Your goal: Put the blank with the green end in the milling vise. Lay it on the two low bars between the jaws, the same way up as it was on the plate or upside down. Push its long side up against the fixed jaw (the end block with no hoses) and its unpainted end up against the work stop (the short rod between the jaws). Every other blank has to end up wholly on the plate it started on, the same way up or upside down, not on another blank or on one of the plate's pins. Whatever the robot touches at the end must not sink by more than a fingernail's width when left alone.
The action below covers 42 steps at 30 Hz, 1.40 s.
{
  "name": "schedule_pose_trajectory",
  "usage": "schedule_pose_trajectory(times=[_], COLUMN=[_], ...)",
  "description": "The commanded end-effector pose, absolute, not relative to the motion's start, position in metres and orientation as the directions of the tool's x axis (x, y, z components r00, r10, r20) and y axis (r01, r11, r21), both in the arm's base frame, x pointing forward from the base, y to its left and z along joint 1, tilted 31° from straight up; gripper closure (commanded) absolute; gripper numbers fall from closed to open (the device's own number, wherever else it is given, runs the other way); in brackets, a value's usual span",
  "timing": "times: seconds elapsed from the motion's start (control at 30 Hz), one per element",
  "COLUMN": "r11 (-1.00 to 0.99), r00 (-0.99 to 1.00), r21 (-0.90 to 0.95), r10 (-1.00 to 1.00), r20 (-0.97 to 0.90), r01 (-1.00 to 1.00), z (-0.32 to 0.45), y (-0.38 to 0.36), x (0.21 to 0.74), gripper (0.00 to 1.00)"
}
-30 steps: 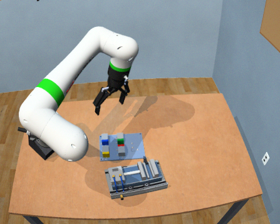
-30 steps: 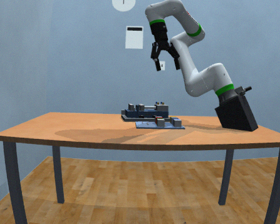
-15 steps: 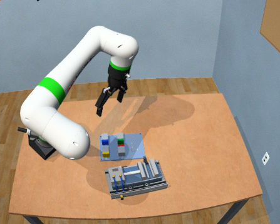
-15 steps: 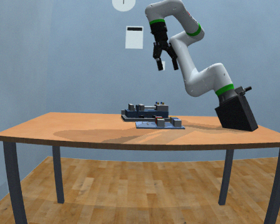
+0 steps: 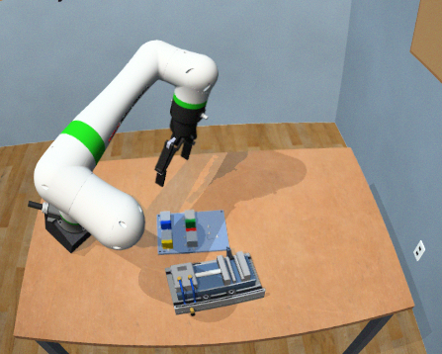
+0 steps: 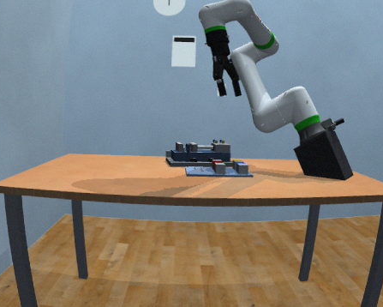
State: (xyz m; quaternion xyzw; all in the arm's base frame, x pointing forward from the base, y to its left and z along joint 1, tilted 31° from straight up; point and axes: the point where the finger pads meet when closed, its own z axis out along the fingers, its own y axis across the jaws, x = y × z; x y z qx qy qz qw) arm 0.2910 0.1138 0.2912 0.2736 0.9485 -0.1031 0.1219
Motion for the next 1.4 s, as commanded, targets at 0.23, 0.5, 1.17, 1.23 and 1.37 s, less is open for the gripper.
schedule_pose_trajectory(times=[0.23,0.5,1.17,1.23,1.37], r11=[0.891,0.915,0.946,0.946,0.941], r00=[-0.892,-0.922,-0.975,-0.977,-0.977], r21=[-0.187,-0.218,-0.31,-0.319,-0.337], r10=[0.356,0.278,0.021,-0.008,-0.068], r20=[-0.277,-0.268,-0.222,-0.215,-0.201], r01=[0.414,0.34,0.091,0.062,0.004], z=[0.2916,0.2916,0.2916,0.2916,0.2916], y=[0.114,0.114,0.114,0.114,0.114], x=[0.2911,0.2911,0.2911,0.2911,0.2911], gripper=[0.0,0.0,0.0,0.0,0.0])
